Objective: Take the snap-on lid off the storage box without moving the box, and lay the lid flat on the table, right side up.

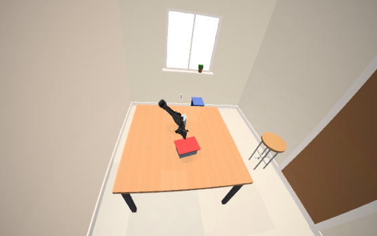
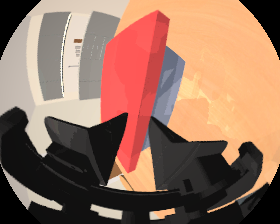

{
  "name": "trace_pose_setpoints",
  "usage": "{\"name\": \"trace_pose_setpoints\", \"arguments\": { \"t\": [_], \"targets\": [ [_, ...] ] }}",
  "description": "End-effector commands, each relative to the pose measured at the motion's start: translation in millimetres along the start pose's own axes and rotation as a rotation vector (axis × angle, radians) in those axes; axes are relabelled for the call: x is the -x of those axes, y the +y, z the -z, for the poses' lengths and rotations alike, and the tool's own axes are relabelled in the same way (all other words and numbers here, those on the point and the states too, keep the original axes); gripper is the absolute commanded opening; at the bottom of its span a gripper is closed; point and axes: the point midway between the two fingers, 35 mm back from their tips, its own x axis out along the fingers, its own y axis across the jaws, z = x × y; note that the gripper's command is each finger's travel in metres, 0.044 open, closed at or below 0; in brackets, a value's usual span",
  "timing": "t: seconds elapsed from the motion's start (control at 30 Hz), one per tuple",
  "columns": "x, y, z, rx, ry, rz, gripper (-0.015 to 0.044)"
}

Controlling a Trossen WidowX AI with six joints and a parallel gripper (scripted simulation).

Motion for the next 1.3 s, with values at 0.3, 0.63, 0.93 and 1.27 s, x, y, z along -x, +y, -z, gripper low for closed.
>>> {"name": "trace_pose_setpoints", "arguments": {
  "t": [0.3, 0.63, 0.93, 1.27],
  "targets": [
    [3.6, 4.2, 0.7, -0.001, -0.001, -0.006, 0.0000],
    [2.6, 3.9, 0.6, 0.001, 0.001, -0.005, 0.0000],
    [2.0, 4.4, 0.6, 0.001, 0.001, -0.005, 0.0000],
    [1.4, 4.9, 0.6, 0.001, 0.001, -0.005, 0.0000]
  ]
}}
